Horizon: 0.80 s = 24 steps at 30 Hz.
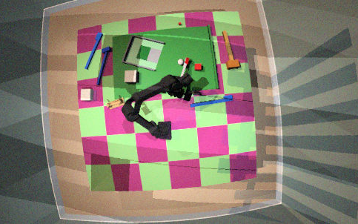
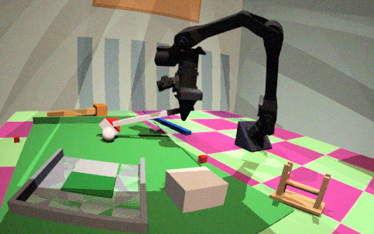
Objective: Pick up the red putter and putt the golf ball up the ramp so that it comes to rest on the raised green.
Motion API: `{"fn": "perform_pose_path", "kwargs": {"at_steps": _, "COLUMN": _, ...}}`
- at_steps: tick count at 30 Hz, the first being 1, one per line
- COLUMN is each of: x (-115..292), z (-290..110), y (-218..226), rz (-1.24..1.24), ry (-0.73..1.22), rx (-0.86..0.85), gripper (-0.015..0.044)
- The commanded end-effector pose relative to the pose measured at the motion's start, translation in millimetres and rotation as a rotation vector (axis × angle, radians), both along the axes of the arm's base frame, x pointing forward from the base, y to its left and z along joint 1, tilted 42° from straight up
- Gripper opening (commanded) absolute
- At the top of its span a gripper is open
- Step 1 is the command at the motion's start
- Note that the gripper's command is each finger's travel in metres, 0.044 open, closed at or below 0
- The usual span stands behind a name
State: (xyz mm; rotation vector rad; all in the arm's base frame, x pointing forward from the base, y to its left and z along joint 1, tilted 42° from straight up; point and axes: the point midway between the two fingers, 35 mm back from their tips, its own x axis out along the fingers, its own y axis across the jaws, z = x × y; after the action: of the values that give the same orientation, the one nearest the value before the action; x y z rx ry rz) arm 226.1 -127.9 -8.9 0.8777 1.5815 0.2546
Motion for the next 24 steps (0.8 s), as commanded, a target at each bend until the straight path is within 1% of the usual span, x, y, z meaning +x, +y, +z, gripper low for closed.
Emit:
{"fn": "perform_pose_path", "kwargs": {"at_steps": 1, "x": 20.6, "z": 31.4, "y": 32.9, "rz": 0.004, "ry": -0.015, "rx": 0.000, "gripper": 0.0000}}
{"fn": "perform_pose_path", "kwargs": {"at_steps": 5, "x": 31.4, "z": 56.9, "y": 64.1, "rz": 0.007, "ry": -0.018, "rx": 0.008, "gripper": 0.0000}}
{"fn": "perform_pose_path", "kwargs": {"at_steps": 9, "x": 31.7, "z": 58.2, "y": 65.6, "rz": 0.007, "ry": -0.019, "rx": 0.008, "gripper": 0.0000}}
{"fn": "perform_pose_path", "kwargs": {"at_steps": 14, "x": 32.1, "z": 65.9, "y": 58.1, "rz": 0.007, "ry": -0.018, "rx": 0.007, "gripper": 0.0000}}
{"fn": "perform_pose_path", "kwargs": {"at_steps": 24, "x": 29.0, "z": 100.3, "y": 27.6, "rz": 0.007, "ry": -0.017, "rx": 0.007, "gripper": 0.0000}}
